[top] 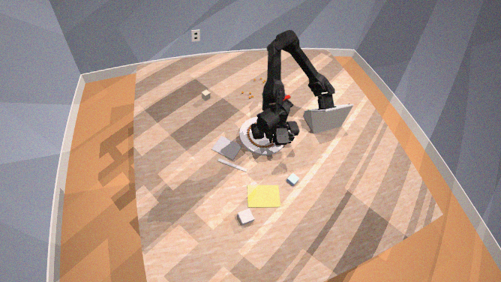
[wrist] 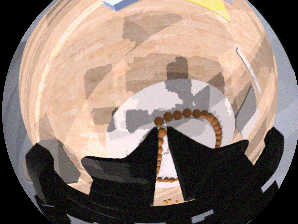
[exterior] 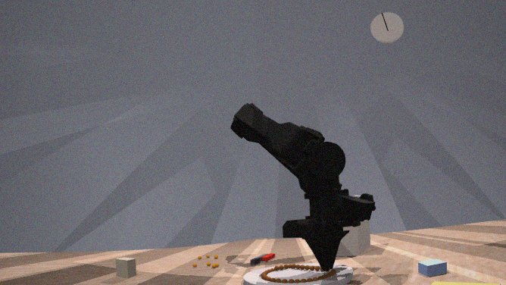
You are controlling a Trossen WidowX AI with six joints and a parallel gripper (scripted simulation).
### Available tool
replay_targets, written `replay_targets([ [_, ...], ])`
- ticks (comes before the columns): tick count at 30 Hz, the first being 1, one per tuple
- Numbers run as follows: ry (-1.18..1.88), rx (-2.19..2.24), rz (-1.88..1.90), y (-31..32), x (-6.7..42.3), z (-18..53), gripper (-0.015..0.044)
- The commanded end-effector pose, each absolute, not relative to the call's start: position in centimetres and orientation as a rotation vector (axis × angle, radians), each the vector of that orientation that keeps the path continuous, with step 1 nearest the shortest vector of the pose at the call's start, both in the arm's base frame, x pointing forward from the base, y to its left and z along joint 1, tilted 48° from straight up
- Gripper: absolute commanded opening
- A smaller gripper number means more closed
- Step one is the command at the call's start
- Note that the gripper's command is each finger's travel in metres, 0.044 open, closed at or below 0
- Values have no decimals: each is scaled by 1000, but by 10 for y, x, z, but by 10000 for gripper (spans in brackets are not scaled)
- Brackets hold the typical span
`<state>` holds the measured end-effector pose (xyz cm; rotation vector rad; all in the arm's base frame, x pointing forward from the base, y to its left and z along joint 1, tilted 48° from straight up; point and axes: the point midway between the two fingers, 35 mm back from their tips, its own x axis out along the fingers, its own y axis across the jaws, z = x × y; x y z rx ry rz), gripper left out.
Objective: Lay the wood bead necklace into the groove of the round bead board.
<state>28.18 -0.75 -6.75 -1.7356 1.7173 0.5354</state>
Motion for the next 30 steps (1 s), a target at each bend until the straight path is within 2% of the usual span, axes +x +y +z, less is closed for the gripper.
replay_targets([
  [1,1716,-1735,535,-7,282,-67,0],
  [30,1723,-1742,541,1,269,-69,0],
])
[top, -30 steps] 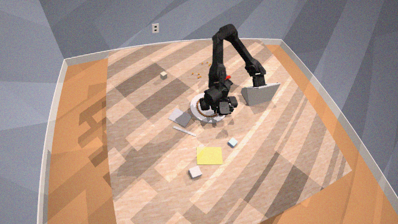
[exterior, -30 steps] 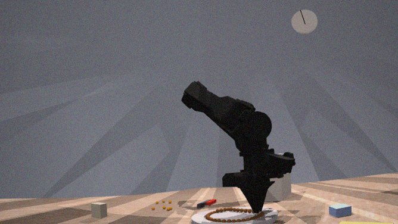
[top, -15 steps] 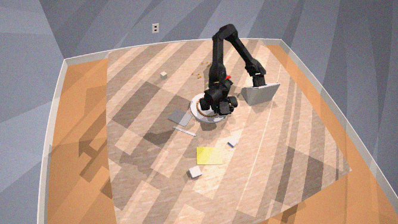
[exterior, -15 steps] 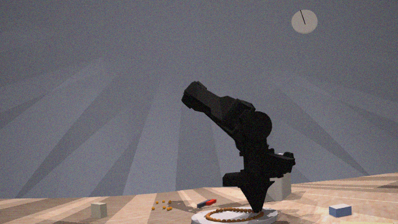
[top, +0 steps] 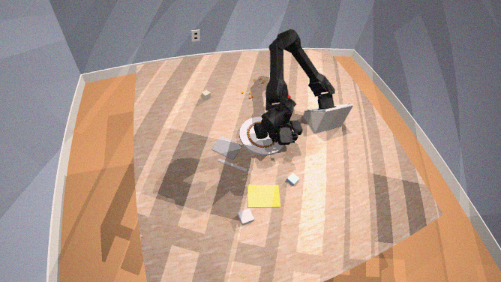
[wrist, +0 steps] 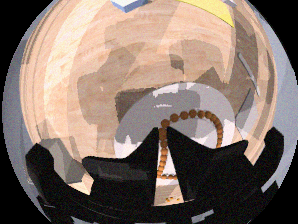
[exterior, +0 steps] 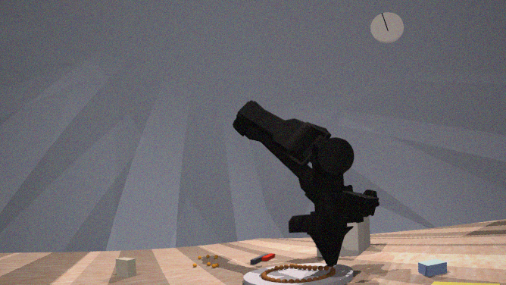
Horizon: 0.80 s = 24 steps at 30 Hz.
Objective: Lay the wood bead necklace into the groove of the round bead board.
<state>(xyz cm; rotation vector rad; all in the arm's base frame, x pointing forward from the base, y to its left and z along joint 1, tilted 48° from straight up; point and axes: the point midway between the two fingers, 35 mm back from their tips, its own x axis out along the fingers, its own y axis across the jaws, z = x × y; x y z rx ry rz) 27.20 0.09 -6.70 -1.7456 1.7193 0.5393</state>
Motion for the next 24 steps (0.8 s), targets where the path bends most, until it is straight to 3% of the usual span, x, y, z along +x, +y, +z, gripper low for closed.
replay_targets([
  [1,1723,-1742,541,1,269,-69,0],
  [17,1723,-1742,541,-5,269,-74,0],
  [24,1714,-1738,536,-3,271,-73,184],
])
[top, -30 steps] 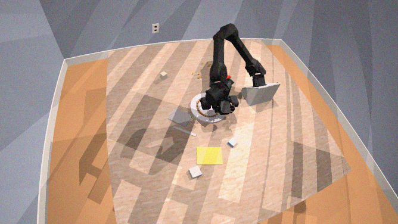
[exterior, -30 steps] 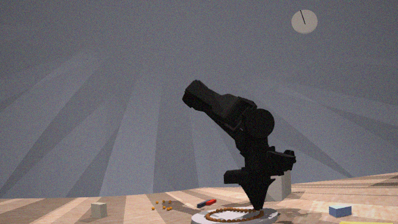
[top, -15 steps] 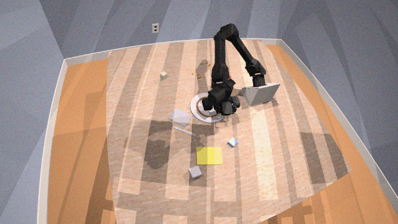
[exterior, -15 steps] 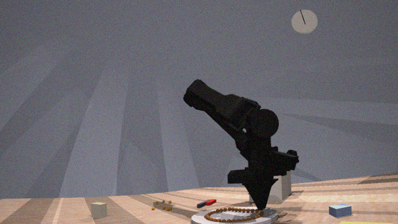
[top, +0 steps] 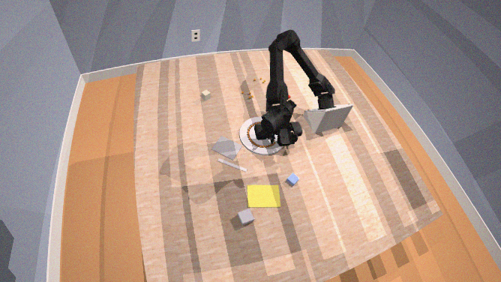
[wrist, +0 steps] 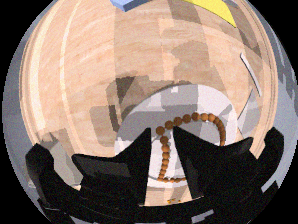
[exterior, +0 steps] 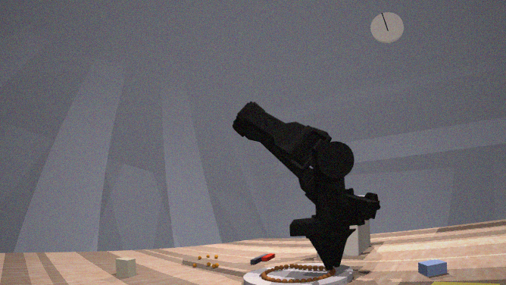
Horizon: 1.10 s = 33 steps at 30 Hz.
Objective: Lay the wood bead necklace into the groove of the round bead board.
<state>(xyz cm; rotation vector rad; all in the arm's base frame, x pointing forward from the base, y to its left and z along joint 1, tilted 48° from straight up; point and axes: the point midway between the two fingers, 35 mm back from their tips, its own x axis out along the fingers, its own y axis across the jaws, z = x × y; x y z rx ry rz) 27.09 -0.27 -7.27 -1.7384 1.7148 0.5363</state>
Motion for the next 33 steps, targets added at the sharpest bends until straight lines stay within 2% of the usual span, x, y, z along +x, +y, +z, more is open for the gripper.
replay_targets([
  [1,1714,-1738,536,-3,271,-73,210],
  [10,1721,-1742,540,-2,270,-72,440],
  [31,1723,-1742,541,1,269,-69,440],
  [33,1722,-1697,481,1,269,-68,388],
])
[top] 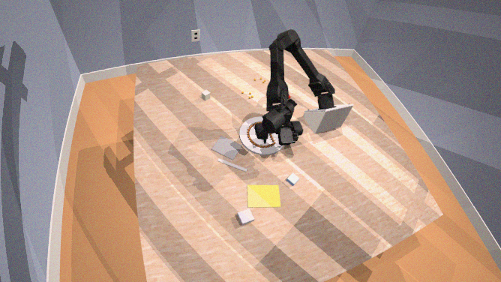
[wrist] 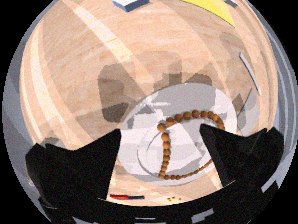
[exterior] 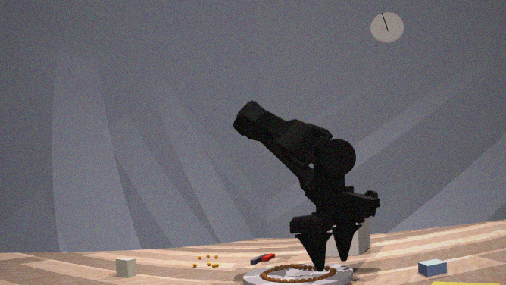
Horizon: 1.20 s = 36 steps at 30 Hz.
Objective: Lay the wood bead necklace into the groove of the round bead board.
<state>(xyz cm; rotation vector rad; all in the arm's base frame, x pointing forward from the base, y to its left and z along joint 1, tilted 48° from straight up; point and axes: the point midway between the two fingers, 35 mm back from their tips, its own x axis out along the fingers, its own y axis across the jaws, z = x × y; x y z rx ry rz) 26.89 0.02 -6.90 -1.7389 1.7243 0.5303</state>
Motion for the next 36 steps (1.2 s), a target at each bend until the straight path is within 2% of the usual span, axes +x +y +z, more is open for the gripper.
replay_targets([
  [1,1718,-1641,407,2,269,-67,361],
  [10,1559,-991,-319,7,270,-58,125],
  [18,1272,-395,-832,11,270,-50,120],
  [36,693,438,-1356,16,270,-39,120],
])
